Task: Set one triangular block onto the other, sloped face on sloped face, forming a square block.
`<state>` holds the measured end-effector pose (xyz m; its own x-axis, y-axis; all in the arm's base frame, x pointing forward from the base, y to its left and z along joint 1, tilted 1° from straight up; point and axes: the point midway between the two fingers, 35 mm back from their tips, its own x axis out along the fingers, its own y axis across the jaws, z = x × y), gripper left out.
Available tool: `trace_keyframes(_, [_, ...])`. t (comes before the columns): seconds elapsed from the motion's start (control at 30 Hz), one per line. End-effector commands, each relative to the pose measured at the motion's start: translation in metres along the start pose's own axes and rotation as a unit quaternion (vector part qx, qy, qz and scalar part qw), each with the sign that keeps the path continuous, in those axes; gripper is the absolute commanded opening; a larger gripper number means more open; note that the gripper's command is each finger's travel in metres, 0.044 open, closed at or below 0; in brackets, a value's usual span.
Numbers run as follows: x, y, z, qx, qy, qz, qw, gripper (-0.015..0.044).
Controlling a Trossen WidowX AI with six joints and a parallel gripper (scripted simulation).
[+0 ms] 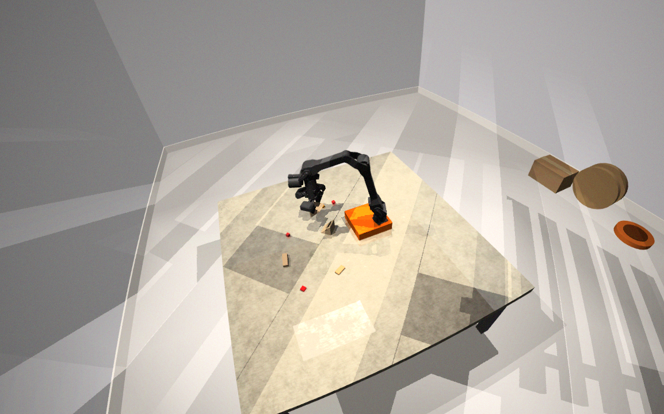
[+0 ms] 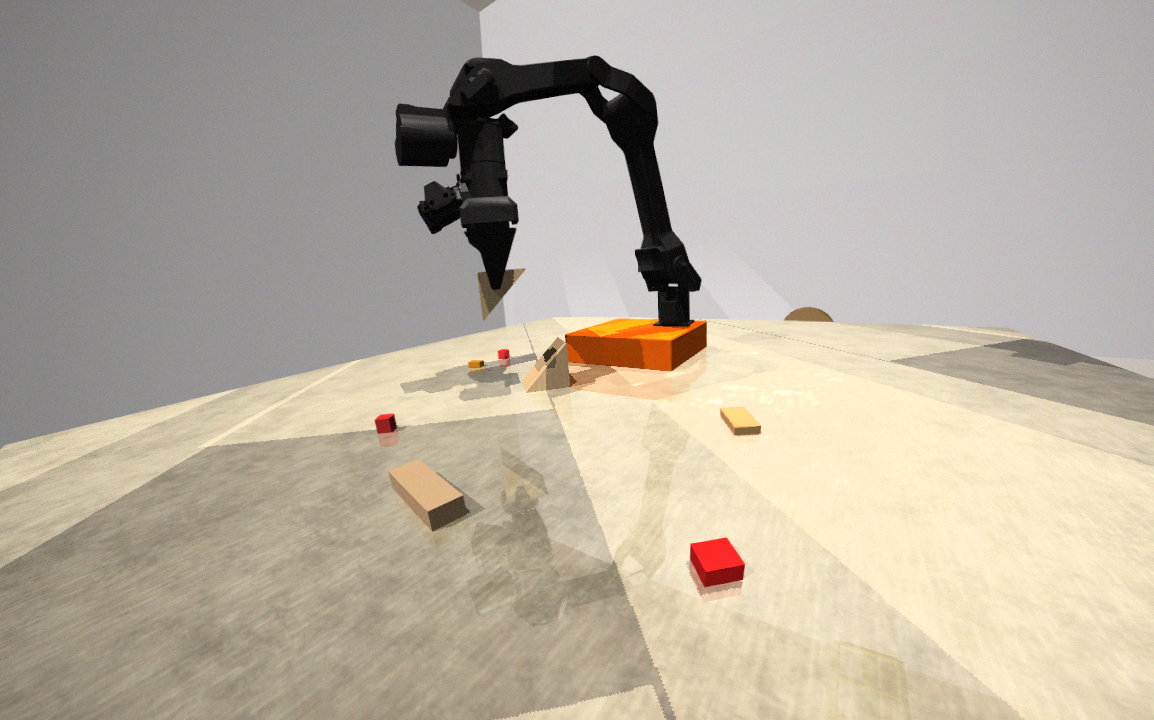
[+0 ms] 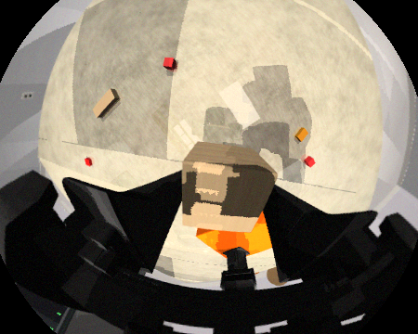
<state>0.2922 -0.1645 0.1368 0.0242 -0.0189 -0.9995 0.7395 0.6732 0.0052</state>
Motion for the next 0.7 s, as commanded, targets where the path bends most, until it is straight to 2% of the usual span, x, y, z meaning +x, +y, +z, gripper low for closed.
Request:
trace_keyframes(0.0, [0.011,0.001,-0.005,-0.002,-0.002,0.002,1.000,0.0000])
trace_keyframes(0.67, [0.070,0.001,-0.031,-0.002,-0.001,0.002,1.000,0.0000])
